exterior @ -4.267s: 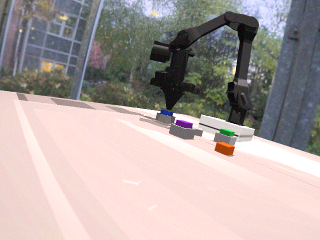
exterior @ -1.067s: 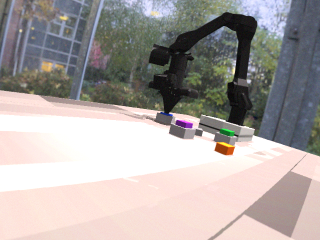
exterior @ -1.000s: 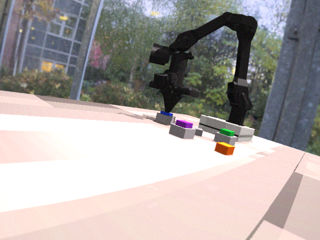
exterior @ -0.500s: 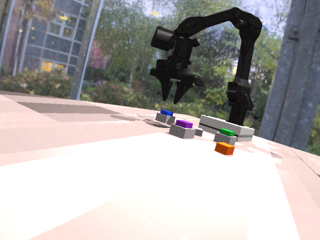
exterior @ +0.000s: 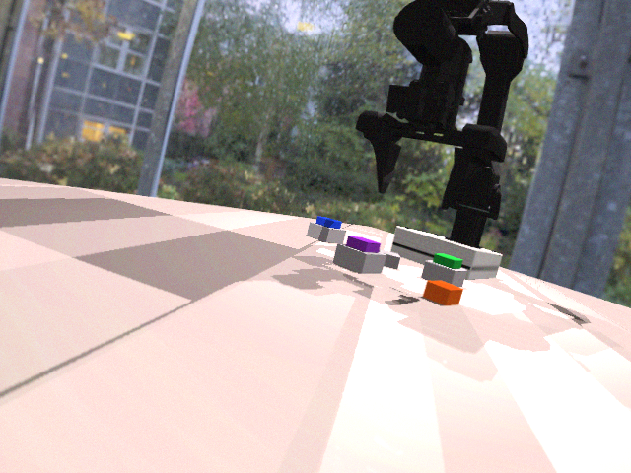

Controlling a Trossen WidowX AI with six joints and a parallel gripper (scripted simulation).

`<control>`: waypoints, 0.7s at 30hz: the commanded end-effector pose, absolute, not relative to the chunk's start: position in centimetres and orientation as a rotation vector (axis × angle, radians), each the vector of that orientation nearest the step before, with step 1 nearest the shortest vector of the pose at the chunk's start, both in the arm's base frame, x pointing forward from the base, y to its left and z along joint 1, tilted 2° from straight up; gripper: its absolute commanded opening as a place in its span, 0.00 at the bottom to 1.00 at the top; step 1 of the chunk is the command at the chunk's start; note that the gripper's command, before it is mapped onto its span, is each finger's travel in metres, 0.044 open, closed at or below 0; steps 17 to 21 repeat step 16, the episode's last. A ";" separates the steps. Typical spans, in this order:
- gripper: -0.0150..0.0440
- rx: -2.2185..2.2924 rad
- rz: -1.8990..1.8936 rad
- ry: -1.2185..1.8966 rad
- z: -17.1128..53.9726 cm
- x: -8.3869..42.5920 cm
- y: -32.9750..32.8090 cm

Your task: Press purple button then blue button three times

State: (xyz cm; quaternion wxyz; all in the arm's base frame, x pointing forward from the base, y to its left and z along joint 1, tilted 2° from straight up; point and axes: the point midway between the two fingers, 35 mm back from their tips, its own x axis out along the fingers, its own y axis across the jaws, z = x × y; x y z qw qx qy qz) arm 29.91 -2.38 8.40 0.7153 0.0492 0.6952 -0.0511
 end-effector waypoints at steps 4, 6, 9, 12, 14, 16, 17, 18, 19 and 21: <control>0.93 0.145 -0.117 1.556 9.8 30.1 7.2; 0.93 0.152 -0.120 1.561 10.2 29.6 9.9; 0.93 0.160 -0.126 1.568 10.8 28.6 13.5; 0.93 0.164 -0.128 1.572 11.0 27.9 15.1; 0.93 0.164 -0.129 1.572 11.0 27.9 15.2; 0.93 0.164 -0.129 1.572 11.0 27.9 15.2; 0.93 0.164 -0.129 1.572 11.0 27.9 15.2; 0.93 0.164 -0.129 1.572 11.0 27.9 15.2; 0.93 0.164 -0.129 1.572 11.0 27.9 15.2; 0.93 0.164 -0.129 1.572 11.0 27.9 15.2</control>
